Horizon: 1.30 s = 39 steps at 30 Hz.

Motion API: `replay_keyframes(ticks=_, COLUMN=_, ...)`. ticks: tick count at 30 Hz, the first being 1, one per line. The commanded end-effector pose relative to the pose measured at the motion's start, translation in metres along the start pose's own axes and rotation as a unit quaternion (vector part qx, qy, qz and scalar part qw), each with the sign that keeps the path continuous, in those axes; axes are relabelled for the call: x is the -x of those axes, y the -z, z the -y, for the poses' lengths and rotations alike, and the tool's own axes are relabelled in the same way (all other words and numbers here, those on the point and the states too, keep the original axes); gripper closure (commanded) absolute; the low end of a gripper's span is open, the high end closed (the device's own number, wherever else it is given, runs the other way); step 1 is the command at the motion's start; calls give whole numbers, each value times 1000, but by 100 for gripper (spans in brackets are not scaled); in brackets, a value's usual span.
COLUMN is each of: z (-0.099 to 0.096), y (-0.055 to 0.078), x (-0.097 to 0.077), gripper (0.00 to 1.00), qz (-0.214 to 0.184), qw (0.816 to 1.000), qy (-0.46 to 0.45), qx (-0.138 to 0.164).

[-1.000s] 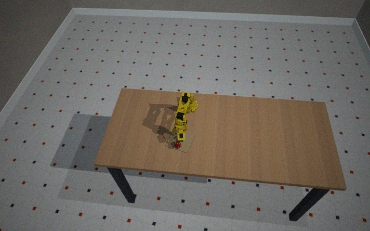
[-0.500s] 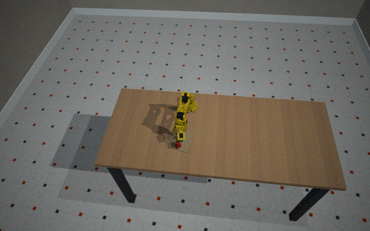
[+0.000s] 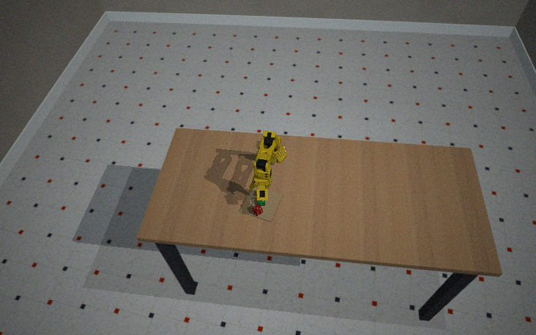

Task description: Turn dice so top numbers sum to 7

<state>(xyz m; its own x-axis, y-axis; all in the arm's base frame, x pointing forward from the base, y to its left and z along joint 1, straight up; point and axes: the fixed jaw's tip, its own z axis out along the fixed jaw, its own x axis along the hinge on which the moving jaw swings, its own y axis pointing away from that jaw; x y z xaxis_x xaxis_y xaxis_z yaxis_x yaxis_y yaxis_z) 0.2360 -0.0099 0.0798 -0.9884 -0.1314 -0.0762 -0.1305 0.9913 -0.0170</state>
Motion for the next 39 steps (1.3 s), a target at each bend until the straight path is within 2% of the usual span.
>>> replay_keyframes(ticks=1, z=-1, y=26, x=-8, gripper=64, qz=42, qw=999, qy=-20, qx=-8)
replay_keyframes(ticks=5, z=-6, y=39, x=-26, gripper=64, qz=60, qw=997, qy=-38, qx=-9)
replay_keyframes(ticks=7, z=-6, y=39, x=-26, gripper=64, qz=60, qw=997, qy=-38, qx=-9)
replay_keyframes(ticks=11, z=-11, y=48, x=-46, gripper=64, qz=79, qw=995, qy=-55, qx=-10)
replay_keyframes(ticks=17, z=-16, y=51, x=-65, gripper=64, qz=96, qw=993, qy=-72, qx=-10)
replay_keyframes(ticks=39, z=-17, y=51, x=-67, gripper=64, qz=99, qw=992, qy=-74, qx=-10)
